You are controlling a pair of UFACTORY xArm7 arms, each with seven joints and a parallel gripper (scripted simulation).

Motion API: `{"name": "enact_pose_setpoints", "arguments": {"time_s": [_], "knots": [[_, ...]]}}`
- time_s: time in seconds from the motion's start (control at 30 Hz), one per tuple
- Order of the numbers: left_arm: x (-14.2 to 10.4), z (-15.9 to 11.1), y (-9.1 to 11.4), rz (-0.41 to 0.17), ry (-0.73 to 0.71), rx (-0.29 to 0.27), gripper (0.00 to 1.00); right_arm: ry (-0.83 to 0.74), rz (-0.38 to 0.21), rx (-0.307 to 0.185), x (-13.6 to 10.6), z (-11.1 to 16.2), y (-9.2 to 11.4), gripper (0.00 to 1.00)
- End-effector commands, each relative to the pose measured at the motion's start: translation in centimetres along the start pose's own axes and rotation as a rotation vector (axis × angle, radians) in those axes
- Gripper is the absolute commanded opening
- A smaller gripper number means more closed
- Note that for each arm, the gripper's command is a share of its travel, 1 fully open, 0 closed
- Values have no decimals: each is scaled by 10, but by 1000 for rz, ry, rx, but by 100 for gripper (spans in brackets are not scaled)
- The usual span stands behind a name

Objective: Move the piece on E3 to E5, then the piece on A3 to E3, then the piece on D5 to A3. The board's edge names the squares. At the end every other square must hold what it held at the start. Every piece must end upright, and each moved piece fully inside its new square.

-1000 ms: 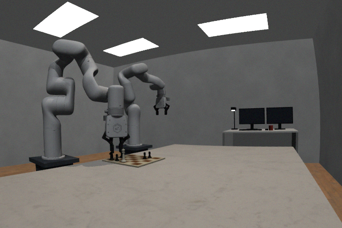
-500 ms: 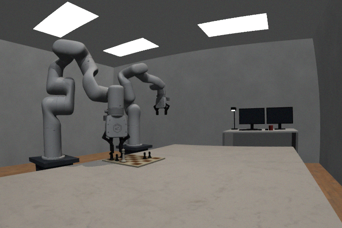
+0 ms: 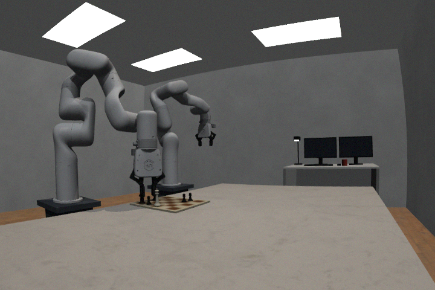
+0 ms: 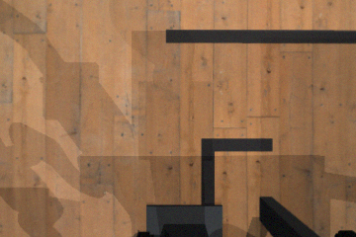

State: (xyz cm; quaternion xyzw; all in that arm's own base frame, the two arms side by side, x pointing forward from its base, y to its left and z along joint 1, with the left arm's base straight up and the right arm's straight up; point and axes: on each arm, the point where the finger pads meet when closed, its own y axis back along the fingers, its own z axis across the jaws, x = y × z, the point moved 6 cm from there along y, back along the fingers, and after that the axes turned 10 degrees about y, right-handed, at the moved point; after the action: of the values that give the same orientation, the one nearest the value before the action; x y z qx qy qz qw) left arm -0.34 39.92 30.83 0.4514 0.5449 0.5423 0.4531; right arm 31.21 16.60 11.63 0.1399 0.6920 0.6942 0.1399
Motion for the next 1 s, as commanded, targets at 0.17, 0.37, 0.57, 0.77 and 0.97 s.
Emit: {"name": "enact_pose_setpoints", "arguments": {"time_s": [0.17, 0.37, 0.57, 0.77, 0.97], "knots": [[1, 0, 2, 4, 0, -1, 100, 0, -2, 1, -1, 1, -17, 35], [1, 0, 2, 4, 0, -1, 100, 0, -2, 1, -1, 1, -23, 35], [1, 0, 2, 4, 0, -1, 100, 0, -2, 1, -1, 1, -24, 35], [1, 0, 2, 4, 0, -1, 100, 0, -2, 1, -1, 1, -24, 35], [1, 0, 2, 4, 0, -1, 100, 0, -2, 1, -1, 1, -24, 35]]}}
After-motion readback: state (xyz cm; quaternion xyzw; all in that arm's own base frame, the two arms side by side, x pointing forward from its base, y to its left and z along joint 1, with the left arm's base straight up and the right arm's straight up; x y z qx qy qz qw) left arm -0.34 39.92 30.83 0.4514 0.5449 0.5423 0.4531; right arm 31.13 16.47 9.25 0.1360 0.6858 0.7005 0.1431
